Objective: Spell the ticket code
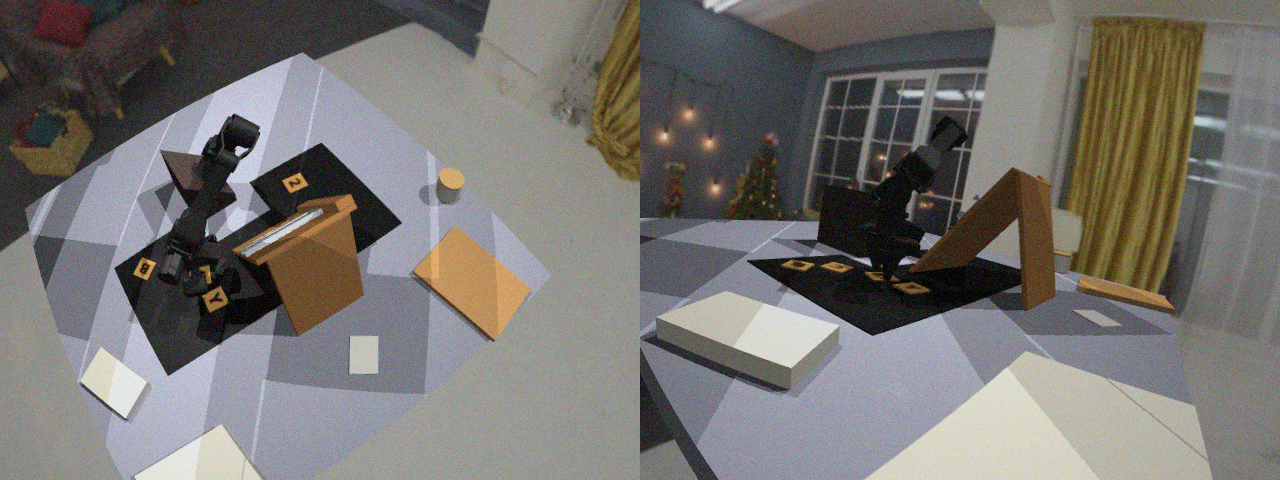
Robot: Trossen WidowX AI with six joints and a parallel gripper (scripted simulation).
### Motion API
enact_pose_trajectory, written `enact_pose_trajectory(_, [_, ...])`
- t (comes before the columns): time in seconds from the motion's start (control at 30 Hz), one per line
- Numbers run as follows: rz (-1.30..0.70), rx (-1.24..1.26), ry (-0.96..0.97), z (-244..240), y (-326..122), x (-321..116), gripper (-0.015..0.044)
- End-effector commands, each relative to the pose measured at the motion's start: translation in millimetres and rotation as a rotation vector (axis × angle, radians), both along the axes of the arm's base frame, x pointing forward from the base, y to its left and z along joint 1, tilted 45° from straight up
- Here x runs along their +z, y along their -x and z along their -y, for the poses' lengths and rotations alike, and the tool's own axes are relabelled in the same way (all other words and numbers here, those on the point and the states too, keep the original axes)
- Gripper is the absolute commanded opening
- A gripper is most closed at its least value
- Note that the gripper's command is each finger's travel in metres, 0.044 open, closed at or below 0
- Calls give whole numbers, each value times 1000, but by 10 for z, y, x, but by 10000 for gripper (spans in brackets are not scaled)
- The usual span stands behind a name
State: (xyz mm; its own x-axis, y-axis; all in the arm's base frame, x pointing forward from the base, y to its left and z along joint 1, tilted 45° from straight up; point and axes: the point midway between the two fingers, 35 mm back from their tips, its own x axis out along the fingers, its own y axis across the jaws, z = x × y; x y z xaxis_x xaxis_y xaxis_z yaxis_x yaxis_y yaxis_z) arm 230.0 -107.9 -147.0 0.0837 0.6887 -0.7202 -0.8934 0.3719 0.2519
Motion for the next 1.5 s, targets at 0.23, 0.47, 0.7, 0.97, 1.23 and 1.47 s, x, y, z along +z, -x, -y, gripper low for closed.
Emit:
enact_pose_trajectory(0.23, [-2,-5,-3,48,13,43,0])
enact_pose_trajectory(0.47, [-2,-5,-3,69,21,63,0])
enact_pose_trajectory(0.7, [-2,-5,-2,89,30,82,0])
enact_pose_trajectory(0.97, [-3,-5,-2,113,39,104,0])
enact_pose_trajectory(1.23, [-3,-5,-2,136,46,126,0])
enact_pose_trajectory(1.47, [-3,-5,-2,157,51,146,0])
